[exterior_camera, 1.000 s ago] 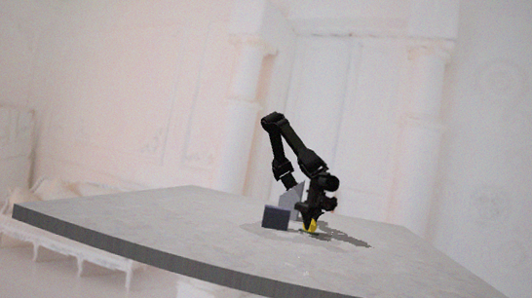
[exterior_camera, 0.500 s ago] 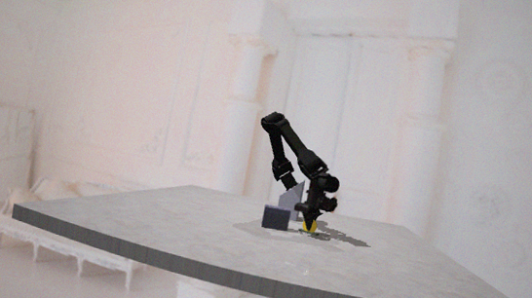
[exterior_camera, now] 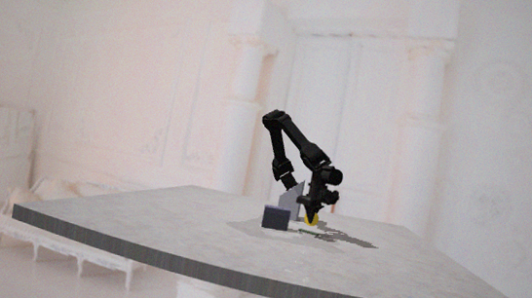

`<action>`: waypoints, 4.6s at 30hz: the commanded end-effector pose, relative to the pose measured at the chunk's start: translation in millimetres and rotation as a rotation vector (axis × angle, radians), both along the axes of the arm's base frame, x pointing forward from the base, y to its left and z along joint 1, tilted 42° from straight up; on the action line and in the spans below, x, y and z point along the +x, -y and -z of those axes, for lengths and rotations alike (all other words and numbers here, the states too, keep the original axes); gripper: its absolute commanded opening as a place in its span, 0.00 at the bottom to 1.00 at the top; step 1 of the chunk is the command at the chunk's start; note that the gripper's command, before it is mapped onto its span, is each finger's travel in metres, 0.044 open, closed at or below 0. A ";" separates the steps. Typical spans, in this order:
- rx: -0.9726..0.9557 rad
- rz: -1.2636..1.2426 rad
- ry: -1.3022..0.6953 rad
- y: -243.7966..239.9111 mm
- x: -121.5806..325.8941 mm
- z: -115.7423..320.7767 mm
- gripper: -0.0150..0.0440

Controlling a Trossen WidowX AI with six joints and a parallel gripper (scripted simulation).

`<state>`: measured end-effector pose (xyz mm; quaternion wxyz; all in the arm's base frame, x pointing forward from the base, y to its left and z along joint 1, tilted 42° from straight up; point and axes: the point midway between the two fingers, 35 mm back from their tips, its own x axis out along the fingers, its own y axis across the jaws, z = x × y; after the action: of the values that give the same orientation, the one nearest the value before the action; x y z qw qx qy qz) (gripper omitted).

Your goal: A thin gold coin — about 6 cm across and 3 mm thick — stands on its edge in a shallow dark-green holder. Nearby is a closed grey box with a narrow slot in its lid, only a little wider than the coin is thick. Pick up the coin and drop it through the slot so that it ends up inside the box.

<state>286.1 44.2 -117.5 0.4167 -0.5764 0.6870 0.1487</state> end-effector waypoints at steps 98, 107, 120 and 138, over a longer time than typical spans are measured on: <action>-0.005 -0.457 -0.396 40.4 28.3 -128.4 0.25; -0.006 -0.453 -0.395 47.3 29.0 -133.0 0.25; -0.005 -0.454 -0.397 47.8 27.9 -134.9 0.25; -0.005 -0.454 -0.400 49.4 27.6 -135.6 0.25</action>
<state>313.7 -5.5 18.4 0.2284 -0.6754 0.6093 0.3469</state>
